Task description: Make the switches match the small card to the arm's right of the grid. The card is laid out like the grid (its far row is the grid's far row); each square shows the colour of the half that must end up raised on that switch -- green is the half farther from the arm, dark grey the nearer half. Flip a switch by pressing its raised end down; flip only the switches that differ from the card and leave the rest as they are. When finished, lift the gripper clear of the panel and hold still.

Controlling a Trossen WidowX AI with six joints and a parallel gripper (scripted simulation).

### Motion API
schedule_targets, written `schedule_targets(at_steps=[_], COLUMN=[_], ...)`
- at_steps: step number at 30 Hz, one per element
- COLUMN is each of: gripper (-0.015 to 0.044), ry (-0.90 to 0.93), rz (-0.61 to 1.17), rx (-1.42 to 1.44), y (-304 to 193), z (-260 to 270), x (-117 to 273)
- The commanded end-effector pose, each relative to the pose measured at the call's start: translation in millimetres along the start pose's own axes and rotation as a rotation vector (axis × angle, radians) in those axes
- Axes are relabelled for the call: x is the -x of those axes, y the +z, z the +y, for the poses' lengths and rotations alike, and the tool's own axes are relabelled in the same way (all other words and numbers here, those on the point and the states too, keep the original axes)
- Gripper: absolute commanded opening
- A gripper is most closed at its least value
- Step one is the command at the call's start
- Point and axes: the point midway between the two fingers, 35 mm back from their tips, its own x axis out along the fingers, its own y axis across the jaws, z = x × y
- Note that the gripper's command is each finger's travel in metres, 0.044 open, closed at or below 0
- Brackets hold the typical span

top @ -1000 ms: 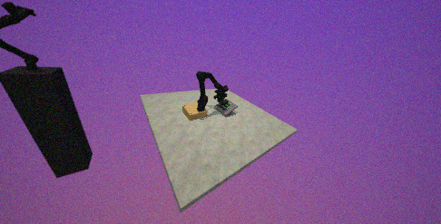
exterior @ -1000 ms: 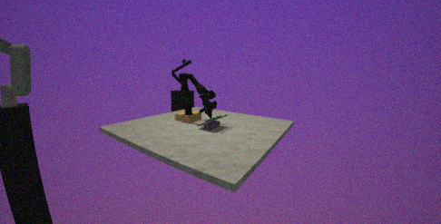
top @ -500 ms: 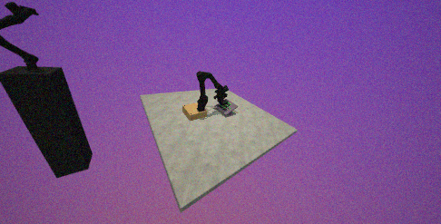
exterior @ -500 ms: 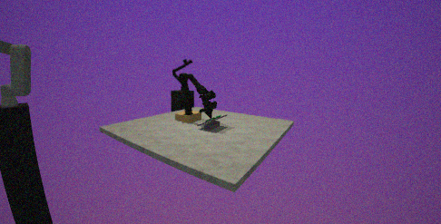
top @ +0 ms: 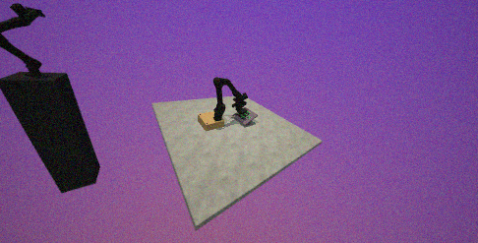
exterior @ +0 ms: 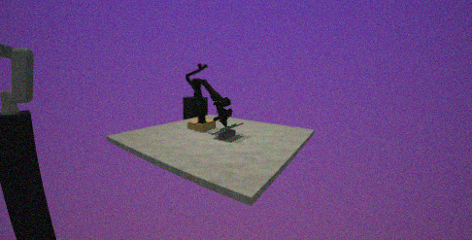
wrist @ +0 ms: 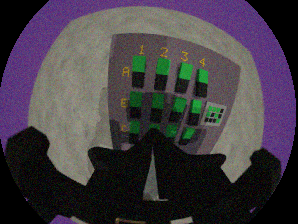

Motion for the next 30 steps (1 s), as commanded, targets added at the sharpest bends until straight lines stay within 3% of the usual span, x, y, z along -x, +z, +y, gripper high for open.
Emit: schedule_targets(at_steps=[1,16,23,30], gripper=[0.0,0.0,0.0,0.0], ry=[-0.004,0.0,-0.003,-0.004], rz=[-0.001,0.0,-0.025,-0.027], rx=[0.0,0.0,0.0,0.0], y=[0.2,0.1,-2.0,21.7], z=[-0.7,-0.1,-0.4,-10.5], x=[-0.6,-0.4,60.7,68.7])
